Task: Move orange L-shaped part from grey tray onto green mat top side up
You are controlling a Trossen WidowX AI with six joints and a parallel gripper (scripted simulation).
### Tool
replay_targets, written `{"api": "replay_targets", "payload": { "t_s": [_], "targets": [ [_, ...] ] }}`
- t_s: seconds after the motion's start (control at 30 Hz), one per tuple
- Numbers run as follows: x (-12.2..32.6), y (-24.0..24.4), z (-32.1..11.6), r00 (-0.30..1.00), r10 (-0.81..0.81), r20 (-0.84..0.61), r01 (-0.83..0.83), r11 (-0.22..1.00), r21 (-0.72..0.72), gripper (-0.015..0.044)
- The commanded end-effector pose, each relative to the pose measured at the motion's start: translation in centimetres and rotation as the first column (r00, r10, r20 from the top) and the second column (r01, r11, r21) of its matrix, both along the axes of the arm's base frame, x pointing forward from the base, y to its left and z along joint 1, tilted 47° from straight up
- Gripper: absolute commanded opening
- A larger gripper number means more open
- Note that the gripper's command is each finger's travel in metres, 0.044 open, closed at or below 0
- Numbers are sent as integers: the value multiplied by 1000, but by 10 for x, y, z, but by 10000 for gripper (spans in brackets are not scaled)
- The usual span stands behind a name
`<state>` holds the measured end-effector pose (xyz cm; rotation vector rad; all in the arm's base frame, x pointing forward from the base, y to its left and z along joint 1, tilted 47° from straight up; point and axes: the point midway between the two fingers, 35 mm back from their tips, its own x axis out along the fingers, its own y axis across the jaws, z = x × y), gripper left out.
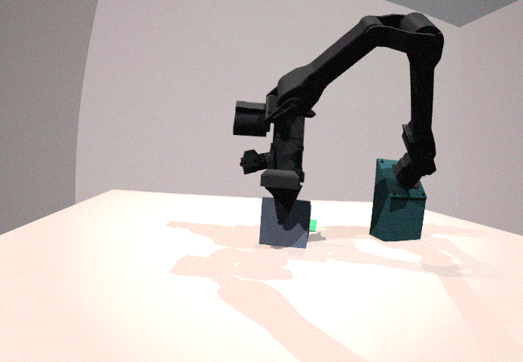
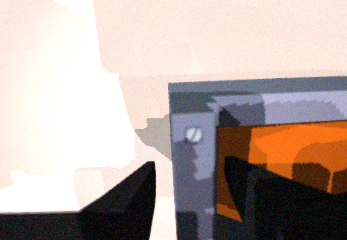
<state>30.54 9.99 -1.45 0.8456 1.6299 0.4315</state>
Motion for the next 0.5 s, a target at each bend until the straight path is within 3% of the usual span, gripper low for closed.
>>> {"api": "replay_targets", "payload": {
  "t_s": [0.0,0.47],
  "targets": [
    [-1,4,-5,1000,-4,-5,4,1000,3,180],
    [0,5,0,1000,0,-2,0,1000,3,180]
  ]
}}
